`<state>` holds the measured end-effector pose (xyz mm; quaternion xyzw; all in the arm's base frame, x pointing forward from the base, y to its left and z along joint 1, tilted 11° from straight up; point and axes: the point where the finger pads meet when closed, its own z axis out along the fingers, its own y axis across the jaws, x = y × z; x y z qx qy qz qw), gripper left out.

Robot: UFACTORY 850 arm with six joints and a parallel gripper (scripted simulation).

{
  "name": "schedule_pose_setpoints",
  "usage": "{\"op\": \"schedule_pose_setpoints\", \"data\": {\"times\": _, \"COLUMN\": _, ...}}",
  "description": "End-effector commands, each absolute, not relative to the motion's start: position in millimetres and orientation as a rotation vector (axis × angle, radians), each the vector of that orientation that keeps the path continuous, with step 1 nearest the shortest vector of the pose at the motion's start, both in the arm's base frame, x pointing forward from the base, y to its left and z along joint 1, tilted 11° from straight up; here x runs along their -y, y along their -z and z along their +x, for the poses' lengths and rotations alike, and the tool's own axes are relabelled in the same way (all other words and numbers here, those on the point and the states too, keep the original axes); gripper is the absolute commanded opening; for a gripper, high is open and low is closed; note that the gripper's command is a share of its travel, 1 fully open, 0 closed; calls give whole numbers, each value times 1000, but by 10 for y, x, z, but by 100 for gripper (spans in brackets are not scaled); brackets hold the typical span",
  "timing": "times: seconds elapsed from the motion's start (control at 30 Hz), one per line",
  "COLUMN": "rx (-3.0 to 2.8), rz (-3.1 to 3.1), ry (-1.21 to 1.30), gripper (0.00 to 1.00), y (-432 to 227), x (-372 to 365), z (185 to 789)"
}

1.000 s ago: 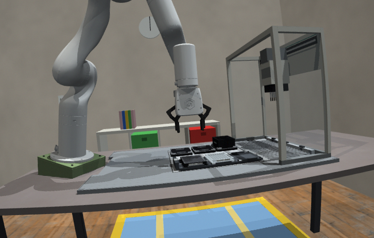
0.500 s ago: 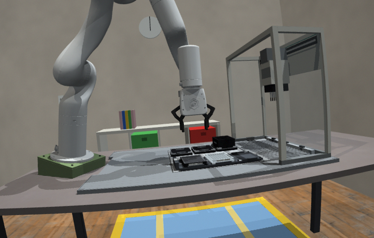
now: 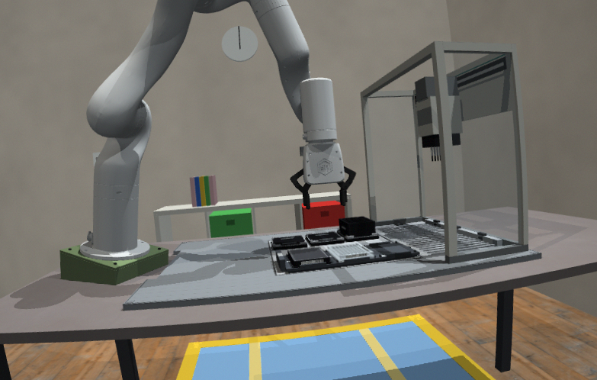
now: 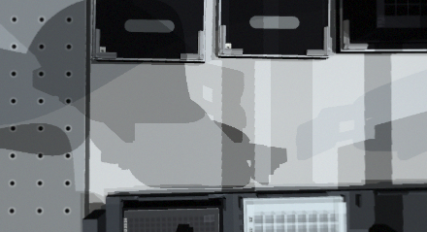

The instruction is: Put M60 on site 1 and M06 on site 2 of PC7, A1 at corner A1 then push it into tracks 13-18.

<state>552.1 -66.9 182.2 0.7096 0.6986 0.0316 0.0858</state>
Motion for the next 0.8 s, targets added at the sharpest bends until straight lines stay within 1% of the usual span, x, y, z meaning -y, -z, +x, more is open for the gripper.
{"op": "schedule_pose_setpoints", "data": {"times": 0.0, "rx": -2078, "rz": 2115, "ry": -88, "gripper": 100, "y": -1820, "x": 504, "z": 5707}}
{"op": "schedule_pose_setpoints", "data": {"times": 0.17, "rx": -2078, "rz": 2115, "ry": -88, "gripper": 100, "y": -1816, "x": 329, "z": 5881}}
{"op": "schedule_pose_setpoints", "data": {"times": 0.77, "rx": -2078, "rz": 2115, "ry": -88, "gripper": 100, "y": -1816, "x": 329, "z": 5882}}
